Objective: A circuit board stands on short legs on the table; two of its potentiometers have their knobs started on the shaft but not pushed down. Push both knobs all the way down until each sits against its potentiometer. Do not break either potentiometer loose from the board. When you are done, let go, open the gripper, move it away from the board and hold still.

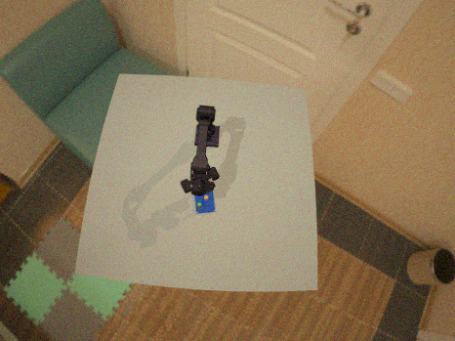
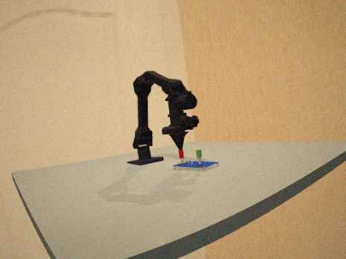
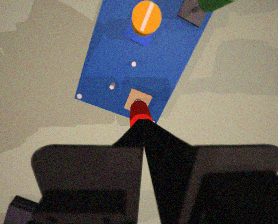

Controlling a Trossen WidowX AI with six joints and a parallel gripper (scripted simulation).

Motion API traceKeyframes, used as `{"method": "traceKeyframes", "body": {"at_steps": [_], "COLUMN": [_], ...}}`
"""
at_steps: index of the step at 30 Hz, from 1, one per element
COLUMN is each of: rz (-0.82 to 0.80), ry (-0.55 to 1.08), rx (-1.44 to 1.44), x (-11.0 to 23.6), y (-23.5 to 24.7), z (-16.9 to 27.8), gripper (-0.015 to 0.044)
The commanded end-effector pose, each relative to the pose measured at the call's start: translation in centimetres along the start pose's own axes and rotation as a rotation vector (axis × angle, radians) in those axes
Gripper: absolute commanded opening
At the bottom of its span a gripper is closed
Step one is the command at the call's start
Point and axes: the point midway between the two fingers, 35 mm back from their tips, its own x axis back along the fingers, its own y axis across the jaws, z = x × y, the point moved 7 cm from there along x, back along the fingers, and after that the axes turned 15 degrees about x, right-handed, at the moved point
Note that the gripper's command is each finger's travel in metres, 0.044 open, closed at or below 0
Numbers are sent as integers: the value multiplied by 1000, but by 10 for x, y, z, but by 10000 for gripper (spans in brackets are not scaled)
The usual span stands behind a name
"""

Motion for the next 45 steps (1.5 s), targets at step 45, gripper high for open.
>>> {"method": "traceKeyframes", "body": {"at_steps": [45], "rz": [-5], "ry": [-2], "rx": [1], "x": [-18], "y": [0], "z": [0], "gripper": [0]}}
